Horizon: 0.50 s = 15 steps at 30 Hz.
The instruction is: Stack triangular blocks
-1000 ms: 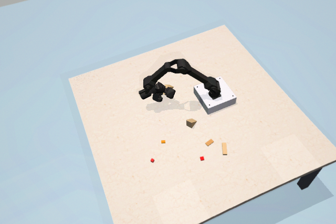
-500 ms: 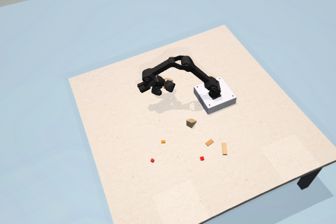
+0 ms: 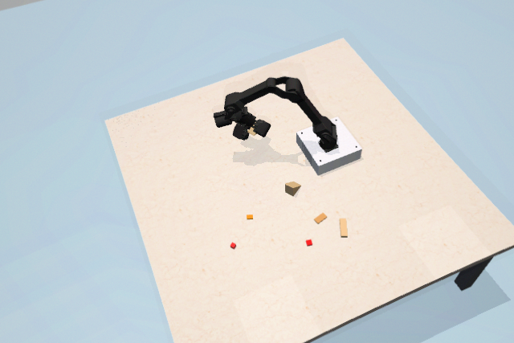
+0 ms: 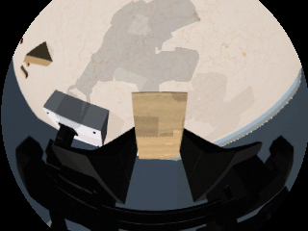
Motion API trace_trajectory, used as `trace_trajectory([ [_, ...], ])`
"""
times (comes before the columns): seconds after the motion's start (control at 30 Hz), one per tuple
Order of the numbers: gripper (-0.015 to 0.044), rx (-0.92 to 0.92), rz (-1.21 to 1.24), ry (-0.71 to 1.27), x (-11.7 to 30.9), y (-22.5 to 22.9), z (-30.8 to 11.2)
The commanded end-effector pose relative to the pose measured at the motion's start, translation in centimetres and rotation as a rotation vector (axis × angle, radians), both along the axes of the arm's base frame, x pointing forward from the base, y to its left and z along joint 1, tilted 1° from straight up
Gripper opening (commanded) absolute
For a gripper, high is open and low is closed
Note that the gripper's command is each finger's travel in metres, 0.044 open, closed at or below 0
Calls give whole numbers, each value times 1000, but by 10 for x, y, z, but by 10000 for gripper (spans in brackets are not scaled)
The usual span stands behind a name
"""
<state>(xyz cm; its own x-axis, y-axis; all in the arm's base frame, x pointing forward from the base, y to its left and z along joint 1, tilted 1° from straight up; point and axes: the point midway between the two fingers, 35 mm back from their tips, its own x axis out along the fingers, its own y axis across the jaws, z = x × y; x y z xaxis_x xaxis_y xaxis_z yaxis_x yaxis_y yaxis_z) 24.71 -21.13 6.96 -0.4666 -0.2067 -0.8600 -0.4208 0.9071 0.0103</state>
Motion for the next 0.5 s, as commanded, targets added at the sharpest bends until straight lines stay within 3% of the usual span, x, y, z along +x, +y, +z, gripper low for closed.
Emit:
trace_trajectory([
  [0.0,0,71,-5,-112,-4,-1,-1],
  [0.47,0,184,63,-498,-7,-8,11],
])
